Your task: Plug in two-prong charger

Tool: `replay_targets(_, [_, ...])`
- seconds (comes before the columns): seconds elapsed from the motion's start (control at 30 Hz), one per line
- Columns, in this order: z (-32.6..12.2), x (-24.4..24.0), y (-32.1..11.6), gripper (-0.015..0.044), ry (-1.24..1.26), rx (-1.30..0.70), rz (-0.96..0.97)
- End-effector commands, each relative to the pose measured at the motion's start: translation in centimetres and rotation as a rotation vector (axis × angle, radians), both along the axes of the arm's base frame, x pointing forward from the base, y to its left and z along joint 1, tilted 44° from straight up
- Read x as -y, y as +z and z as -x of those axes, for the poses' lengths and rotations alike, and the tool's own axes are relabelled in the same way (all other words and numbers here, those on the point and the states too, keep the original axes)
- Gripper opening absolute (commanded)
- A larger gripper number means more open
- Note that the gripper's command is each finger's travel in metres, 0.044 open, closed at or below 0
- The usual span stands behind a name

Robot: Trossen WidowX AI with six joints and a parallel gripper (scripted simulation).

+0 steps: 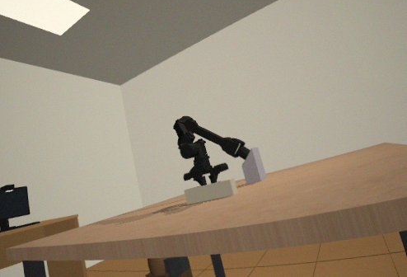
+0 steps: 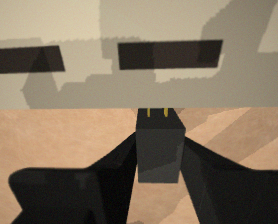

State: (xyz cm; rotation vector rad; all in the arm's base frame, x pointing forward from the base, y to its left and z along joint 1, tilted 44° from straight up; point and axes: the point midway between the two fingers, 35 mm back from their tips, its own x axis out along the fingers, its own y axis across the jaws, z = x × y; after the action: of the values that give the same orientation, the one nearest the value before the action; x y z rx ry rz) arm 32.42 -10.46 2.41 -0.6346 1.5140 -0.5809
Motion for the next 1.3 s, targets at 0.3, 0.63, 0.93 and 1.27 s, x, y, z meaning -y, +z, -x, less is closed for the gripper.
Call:
replay_targets(0.3, [-0.28,-0.10,0.07,0.0000,-0.003,0.006,-0.004])
replay_targets(0.63, [-0.52,-0.12,0.12,0.0000,-0.003,0.006,-0.004])
replay_targets(0.93, [-0.72,-0.11,0.11,0.0000,-0.003,0.006,-0.004])
replay_targets(1.27, [-0.94,-0.14,0.13,0.0000,-0.003,0.006,-0.005])
